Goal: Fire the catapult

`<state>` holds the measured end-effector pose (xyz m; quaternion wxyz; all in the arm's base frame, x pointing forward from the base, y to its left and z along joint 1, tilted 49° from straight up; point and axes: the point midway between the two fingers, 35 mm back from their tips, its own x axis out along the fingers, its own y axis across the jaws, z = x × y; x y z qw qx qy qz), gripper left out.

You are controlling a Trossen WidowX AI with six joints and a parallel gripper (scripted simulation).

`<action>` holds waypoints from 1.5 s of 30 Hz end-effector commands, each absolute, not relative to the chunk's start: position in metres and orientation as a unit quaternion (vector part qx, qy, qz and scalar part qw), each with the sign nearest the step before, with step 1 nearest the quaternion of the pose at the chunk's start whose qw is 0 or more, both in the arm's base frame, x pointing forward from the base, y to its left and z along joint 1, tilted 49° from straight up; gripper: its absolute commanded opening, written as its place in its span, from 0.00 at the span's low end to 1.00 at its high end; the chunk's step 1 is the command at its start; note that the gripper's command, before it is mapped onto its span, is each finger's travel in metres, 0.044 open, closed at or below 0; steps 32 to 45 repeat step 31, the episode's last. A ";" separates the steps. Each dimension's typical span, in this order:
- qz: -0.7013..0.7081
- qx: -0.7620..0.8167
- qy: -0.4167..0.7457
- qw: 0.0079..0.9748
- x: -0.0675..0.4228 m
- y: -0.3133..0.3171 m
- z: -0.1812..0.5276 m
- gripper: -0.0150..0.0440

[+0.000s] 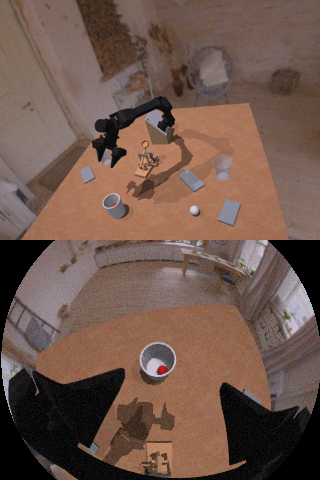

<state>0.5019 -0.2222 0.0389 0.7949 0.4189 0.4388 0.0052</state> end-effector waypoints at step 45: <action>-0.002 0.428 0.428 0.796 0.494 -0.222 0.036 1.00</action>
